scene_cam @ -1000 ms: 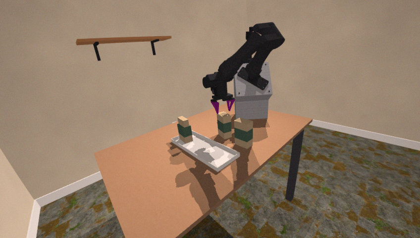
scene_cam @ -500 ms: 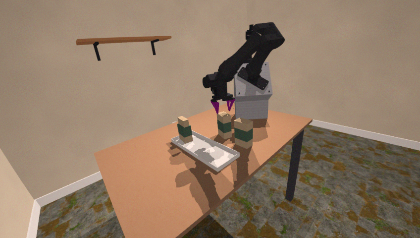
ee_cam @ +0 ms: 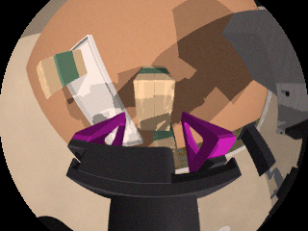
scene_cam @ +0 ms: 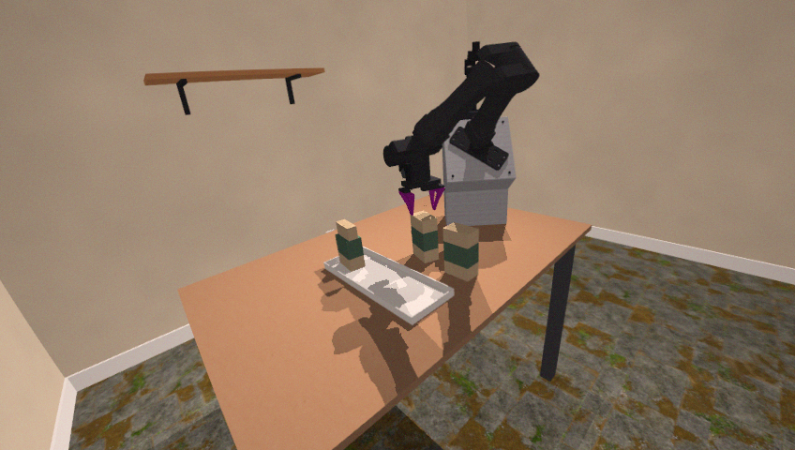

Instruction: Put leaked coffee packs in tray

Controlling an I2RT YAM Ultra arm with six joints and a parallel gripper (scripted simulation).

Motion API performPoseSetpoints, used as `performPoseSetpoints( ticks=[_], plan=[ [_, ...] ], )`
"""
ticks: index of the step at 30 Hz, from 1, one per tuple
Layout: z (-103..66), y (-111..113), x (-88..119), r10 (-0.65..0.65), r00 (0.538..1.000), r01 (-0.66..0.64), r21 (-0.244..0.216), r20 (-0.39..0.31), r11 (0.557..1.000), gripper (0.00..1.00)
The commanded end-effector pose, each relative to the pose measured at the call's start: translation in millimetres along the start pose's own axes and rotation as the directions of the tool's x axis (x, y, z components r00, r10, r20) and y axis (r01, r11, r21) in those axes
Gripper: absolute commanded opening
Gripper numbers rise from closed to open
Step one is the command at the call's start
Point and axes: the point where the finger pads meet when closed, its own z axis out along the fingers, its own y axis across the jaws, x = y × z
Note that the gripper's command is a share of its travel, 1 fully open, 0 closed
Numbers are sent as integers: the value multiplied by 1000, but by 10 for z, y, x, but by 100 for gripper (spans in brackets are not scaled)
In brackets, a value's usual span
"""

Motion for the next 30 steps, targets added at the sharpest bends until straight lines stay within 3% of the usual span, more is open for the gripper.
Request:
performPoseSetpoints(
  ticks=[1, 30],
  plan=[
    [20, -63, -138, 36, 999, -37, 3, 21, 999, 79],
    [484, -104, -104, 29, 999, -30, 18, 16, 999, 79]
  ],
)
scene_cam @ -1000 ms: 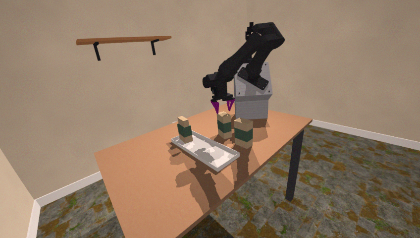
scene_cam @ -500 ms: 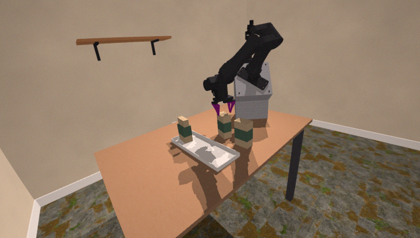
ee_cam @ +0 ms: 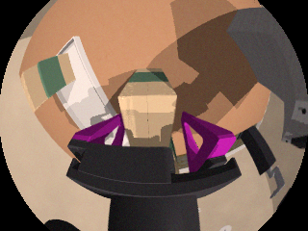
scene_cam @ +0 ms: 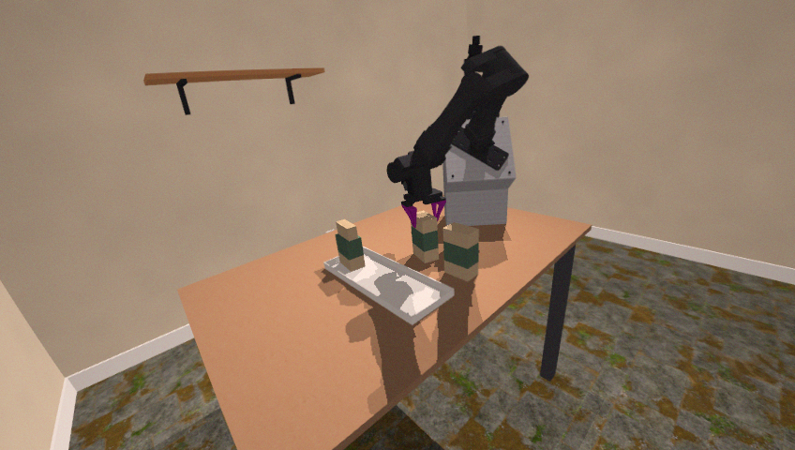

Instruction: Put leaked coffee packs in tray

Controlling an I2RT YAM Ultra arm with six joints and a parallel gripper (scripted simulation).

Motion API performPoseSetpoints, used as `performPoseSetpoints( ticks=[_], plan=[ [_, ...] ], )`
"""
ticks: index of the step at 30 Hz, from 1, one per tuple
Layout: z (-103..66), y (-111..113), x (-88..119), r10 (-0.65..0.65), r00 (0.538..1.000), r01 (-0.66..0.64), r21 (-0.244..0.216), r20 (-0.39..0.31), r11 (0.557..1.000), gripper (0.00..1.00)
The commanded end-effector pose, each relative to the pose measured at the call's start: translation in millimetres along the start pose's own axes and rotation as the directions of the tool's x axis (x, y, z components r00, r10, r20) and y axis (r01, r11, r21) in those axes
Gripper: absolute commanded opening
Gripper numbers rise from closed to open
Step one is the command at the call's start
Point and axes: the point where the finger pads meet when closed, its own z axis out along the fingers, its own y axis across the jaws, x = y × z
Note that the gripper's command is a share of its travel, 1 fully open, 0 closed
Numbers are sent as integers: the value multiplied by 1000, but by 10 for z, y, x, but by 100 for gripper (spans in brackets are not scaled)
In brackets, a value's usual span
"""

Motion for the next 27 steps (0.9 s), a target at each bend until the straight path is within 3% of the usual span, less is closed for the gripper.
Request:
performPoseSetpoints(
  ticks=[1, 27],
  plan=[
    [83, -35, -90, 22, 1000, -22, -8, 19, 1000, 79],
    [93, -19, -111, 26, 999, -26, -15, 22, 1000, 79]
  ],
)
